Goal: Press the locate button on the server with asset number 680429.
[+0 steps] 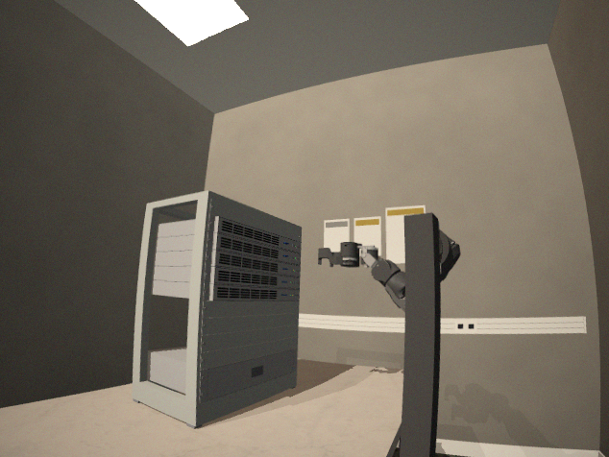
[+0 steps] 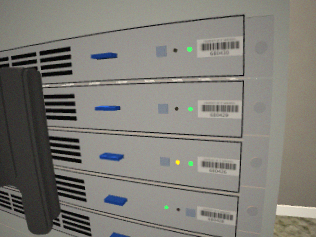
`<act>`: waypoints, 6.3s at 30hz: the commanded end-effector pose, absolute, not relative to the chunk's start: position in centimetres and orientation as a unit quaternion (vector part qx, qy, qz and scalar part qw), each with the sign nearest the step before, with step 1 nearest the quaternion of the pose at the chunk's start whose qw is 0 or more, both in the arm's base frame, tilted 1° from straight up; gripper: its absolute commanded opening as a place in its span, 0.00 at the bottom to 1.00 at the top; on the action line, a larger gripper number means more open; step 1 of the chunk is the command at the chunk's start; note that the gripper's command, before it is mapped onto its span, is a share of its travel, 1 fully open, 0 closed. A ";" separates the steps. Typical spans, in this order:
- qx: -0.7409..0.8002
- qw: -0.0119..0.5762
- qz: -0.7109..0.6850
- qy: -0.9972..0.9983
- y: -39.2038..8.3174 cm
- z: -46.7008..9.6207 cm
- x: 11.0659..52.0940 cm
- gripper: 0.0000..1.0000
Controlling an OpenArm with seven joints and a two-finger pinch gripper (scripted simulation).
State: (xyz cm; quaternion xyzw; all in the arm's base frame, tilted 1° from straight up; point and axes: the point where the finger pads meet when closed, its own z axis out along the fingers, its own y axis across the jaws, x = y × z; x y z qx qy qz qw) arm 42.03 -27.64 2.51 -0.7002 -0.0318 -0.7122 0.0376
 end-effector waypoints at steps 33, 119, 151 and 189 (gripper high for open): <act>-0.695 -0.023 -0.715 -0.076 -27.3 3.3 39.3 0.60; -0.476 -0.476 -0.529 -0.517 -23.6 2.5 38.5 0.60; -0.476 -0.476 -0.529 -0.517 -23.7 2.5 38.4 0.00; -0.476 -0.476 -0.529 -0.517 -23.5 2.5 40.1 0.00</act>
